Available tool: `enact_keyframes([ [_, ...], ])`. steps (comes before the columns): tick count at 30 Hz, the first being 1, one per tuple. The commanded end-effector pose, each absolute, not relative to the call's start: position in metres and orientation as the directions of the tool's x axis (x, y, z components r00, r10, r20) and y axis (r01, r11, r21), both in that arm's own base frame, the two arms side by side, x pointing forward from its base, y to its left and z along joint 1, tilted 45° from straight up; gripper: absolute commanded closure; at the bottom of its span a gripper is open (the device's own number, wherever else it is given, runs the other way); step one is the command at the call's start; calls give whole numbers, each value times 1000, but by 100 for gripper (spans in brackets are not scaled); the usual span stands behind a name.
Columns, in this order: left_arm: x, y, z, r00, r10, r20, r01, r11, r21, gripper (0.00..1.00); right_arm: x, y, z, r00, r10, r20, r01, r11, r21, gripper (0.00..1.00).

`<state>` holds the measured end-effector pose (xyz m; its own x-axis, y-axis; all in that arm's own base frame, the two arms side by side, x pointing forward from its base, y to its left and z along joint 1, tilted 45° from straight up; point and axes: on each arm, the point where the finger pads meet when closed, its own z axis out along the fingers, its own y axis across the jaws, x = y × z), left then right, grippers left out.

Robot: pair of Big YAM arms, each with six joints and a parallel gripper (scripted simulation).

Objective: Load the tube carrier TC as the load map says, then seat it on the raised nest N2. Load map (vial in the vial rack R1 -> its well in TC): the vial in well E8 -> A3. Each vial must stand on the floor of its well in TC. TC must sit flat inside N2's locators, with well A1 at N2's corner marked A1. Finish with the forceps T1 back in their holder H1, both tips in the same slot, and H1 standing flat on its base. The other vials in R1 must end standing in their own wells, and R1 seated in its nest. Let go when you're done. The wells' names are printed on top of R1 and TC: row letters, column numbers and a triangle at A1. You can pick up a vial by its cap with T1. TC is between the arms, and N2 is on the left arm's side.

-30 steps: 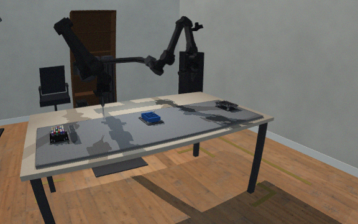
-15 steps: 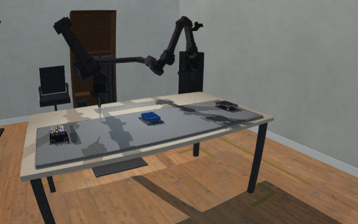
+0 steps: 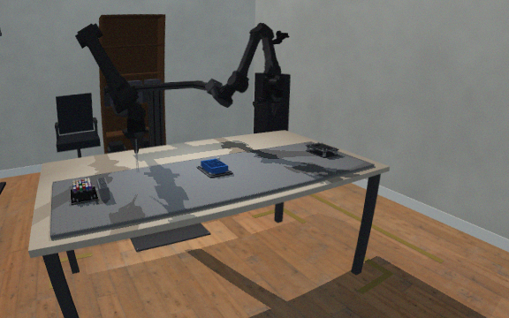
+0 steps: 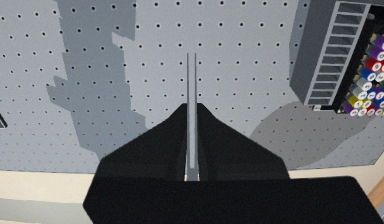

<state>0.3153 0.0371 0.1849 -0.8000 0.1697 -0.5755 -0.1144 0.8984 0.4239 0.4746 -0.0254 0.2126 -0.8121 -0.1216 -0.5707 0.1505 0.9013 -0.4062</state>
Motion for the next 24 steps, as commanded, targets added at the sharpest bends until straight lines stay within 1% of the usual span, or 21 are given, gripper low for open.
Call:
enact_keyframes([
  [1,319,36,194,-791,179,-584,-111,898,425,0,476,-32,225,-810,-129,-572,148,899,-411,93],
  [4,319,36,194,-791,179,-584,-111,898,425,0,479,-36,241,-793,-127,-595,159,900,-405,93],
  [18,319,36,194,-791,179,-584,-111,898,425,0,475,-54,241,-807,-129,-577,150,899,-411,93],
  [24,319,36,194,-791,179,-584,-111,898,425,0,478,-62,258,-792,-129,-597,160,899,-407,93],
])
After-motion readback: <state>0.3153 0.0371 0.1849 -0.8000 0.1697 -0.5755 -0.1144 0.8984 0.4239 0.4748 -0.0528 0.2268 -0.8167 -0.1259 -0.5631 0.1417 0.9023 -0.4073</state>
